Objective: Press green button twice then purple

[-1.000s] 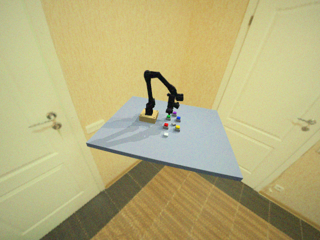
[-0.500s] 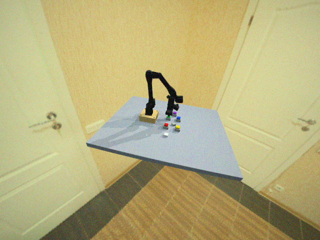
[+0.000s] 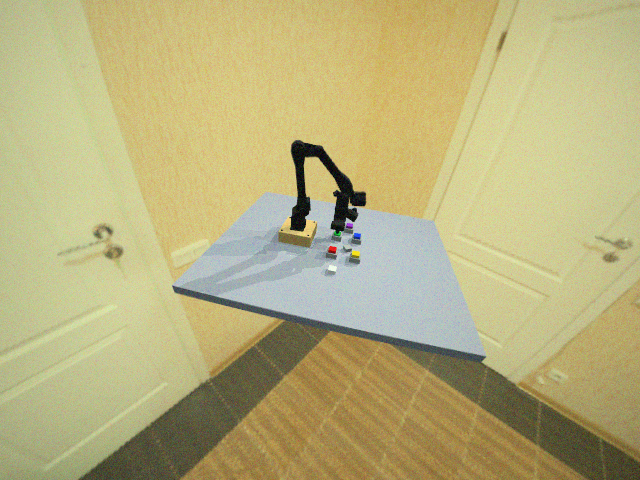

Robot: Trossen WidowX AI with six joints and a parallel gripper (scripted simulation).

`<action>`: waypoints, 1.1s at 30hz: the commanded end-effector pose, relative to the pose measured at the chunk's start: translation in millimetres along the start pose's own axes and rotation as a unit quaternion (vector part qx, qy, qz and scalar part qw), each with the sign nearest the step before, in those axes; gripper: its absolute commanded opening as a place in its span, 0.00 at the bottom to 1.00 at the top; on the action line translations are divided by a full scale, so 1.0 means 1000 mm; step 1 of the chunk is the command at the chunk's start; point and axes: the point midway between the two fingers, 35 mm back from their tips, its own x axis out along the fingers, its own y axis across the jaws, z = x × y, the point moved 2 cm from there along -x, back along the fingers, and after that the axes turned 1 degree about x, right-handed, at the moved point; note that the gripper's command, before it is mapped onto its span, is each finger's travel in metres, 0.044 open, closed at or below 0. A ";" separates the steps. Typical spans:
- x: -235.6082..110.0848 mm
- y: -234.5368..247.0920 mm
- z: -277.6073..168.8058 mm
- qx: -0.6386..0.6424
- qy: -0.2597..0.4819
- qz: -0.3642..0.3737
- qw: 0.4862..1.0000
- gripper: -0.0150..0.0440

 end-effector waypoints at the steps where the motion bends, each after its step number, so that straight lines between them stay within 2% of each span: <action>1: -0.021 0.000 0.000 0.002 0.000 0.001 1.000 0.29; 3: -0.032 0.000 -0.001 0.003 0.001 0.001 1.000 0.29; 7: -0.032 0.000 0.000 0.003 0.001 0.001 1.000 0.29; 33: 0.003 0.000 -0.001 0.003 0.001 0.001 1.000 0.29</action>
